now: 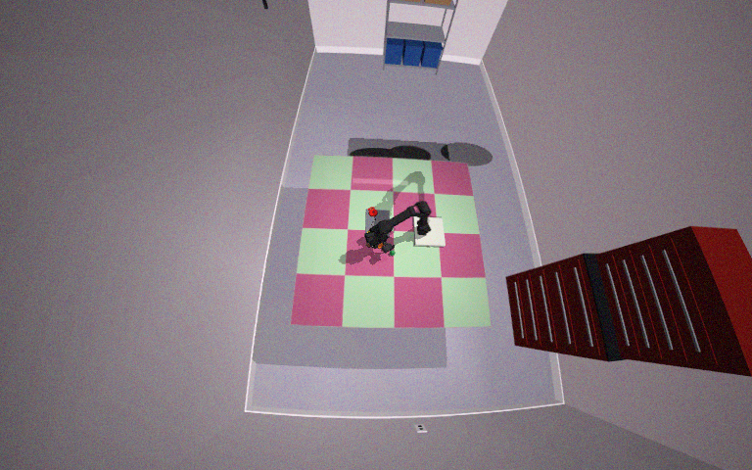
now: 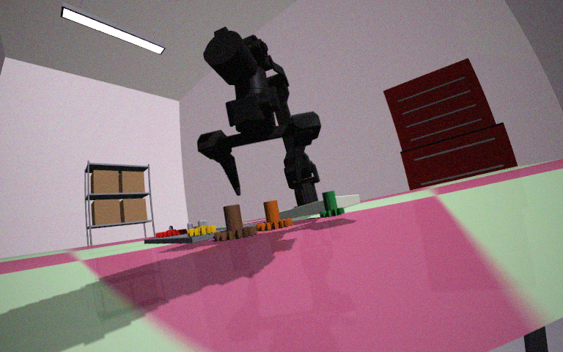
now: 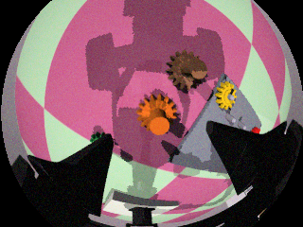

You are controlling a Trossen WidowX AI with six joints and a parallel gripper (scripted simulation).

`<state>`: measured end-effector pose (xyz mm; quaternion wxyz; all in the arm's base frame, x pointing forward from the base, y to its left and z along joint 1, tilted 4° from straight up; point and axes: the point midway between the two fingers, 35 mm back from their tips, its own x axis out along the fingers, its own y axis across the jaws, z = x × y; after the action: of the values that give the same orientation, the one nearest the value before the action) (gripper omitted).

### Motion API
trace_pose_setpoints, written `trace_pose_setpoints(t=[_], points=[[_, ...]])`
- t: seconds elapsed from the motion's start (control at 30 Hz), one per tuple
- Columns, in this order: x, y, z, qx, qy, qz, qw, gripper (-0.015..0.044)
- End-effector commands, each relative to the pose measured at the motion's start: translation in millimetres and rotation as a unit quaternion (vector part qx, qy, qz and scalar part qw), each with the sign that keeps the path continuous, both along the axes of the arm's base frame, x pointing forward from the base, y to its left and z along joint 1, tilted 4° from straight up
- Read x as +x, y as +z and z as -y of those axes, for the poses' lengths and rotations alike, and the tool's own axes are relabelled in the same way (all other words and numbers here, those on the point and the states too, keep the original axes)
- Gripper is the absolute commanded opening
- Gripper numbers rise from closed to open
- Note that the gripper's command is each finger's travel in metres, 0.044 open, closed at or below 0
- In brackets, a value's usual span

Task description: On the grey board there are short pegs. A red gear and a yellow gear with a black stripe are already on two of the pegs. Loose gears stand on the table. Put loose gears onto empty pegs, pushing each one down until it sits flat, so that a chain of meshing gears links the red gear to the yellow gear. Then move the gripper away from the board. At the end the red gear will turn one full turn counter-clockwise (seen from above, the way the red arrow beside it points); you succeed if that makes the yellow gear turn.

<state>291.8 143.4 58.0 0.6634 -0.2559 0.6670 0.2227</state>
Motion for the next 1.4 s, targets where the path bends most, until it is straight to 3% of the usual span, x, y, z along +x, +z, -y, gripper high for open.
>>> trace_pose_setpoints(t=[0.0,1.03,1.37], points=[[0,-8,2,-0.005,0.003,-0.004,1.000,0.0440],[-1,-30,3,-0.005,0.003,-0.004,1.000,0.0440],[-1,-30,3,-0.005,0.003,-0.004,1.000,0.0177]])
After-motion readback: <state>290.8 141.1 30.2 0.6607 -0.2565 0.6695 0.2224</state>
